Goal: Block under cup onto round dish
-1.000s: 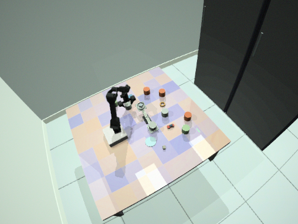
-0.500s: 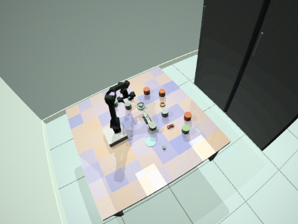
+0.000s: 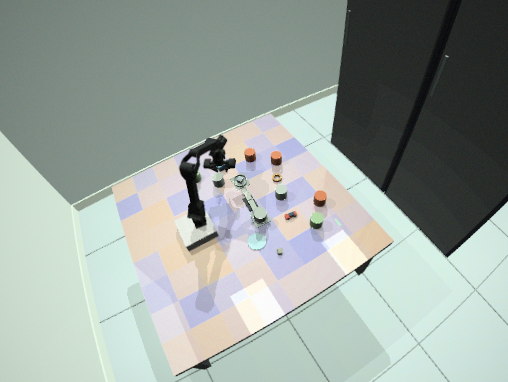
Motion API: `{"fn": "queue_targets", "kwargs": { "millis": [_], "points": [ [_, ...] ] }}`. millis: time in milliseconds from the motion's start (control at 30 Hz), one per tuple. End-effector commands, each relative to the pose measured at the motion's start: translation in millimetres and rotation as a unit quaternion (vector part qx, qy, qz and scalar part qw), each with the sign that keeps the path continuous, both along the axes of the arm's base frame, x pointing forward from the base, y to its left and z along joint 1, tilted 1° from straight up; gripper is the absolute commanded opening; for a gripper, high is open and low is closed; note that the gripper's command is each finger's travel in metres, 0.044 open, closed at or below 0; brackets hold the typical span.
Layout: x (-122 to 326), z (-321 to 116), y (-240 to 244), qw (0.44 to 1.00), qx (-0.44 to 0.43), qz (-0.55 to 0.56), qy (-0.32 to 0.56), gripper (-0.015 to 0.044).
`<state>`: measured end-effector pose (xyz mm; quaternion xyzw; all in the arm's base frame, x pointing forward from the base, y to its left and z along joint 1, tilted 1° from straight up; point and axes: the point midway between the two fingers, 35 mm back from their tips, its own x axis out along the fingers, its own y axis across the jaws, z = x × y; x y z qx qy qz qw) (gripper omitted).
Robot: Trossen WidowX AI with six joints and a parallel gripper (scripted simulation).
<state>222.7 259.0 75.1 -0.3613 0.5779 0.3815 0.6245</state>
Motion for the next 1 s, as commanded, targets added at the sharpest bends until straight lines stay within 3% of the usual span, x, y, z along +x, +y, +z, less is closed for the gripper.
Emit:
{"fn": "queue_targets", "kwargs": {
  "millis": [0,467,967],
  "points": [
    [7.3,2.8,-5.1,0.998,0.001,-0.068,0.005,0.026],
    [29.5,9.8,-25.0,0.952,0.002,-0.304,0.018,0.026],
    [51.1,17.5,-48.7,0.843,0.003,-0.538,0.028,0.026]
  ]
}}
